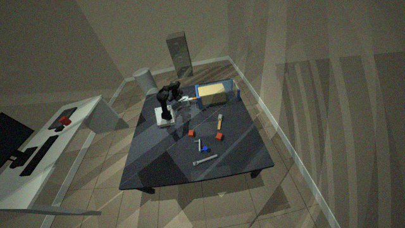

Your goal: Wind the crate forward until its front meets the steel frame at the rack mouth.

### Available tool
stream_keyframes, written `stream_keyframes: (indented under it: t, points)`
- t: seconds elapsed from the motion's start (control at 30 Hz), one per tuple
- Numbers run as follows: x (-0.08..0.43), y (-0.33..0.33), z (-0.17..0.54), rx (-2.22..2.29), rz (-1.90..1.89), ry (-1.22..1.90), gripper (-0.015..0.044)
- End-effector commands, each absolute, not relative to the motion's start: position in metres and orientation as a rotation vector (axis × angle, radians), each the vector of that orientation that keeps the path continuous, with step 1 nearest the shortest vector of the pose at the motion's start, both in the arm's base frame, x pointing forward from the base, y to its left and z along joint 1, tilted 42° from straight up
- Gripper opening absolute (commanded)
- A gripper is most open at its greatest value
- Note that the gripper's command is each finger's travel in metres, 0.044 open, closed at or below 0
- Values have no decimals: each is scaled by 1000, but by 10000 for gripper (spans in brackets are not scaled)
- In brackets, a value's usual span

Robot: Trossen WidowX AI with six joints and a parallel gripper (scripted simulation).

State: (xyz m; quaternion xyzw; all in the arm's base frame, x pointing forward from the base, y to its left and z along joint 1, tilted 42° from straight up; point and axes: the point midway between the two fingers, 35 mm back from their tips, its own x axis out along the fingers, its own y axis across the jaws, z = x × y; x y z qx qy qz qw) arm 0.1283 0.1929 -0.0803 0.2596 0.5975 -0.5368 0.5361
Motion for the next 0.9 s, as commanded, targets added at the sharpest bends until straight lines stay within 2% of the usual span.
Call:
stream_keyframes:
  t: [0.0,0.87]
  points:
    - [135,176,-72,608,-1290,1391,0]
    - [161,149,-53,606,-1291,1387,0]
